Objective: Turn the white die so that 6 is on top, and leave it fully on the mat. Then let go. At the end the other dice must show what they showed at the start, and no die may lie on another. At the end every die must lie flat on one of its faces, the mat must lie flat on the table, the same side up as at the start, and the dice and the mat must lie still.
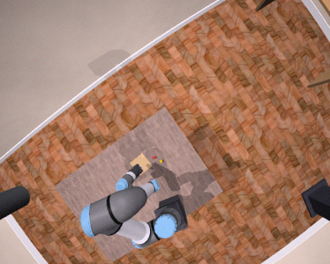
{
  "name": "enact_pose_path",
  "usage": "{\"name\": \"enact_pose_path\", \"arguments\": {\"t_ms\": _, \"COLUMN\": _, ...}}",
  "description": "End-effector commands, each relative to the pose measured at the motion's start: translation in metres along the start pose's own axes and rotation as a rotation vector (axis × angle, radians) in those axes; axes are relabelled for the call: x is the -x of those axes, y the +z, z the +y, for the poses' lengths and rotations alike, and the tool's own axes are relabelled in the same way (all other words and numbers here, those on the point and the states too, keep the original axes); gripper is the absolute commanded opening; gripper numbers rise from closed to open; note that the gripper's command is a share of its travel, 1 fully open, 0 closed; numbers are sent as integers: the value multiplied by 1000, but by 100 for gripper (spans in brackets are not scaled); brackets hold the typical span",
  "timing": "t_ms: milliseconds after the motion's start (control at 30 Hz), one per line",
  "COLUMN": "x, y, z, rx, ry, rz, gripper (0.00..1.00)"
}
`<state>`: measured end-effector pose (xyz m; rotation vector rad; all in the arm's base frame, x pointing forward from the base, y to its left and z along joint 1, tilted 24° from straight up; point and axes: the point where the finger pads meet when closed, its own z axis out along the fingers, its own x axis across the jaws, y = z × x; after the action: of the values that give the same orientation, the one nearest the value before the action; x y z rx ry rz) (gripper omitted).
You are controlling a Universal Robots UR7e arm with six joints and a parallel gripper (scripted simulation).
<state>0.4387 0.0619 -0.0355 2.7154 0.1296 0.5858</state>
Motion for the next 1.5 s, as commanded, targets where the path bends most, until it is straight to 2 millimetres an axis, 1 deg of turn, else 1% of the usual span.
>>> {"name": "enact_pose_path", "arguments": {"t_ms": 0, "x": -1, "y": -1, "z": 1, "rx": -32, "ry": -1, "rz": 5, "gripper": 40}}
{"name": "enact_pose_path", "arguments": {"t_ms": 333, "x": 0, "y": 0, "z": 1, "rx": -49, "ry": -2, "rz": 2, "gripper": 40}}
{"name": "enact_pose_path", "arguments": {"t_ms": 700, "x": 1, "y": 2, "z": 3, "rx": -206, "ry": -6, "rz": -8, "gripper": 40}}
{"name": "enact_pose_path", "arguments": {"t_ms": 767, "x": 1, "y": 2, "z": 3, "rx": -206, "ry": -6, "rz": -8, "gripper": 40}}
{"name": "enact_pose_path", "arguments": {"t_ms": 933, "x": 0, "y": 1, "z": 4, "rx": -270, "ry": -3, "rz": 0, "gripper": 40}}
{"name": "enact_pose_path", "arguments": {"t_ms": 1467, "x": 0, "y": 1, "z": 5, "rx": -330, "ry": -6, "rz": -2, "gripper": 40}}
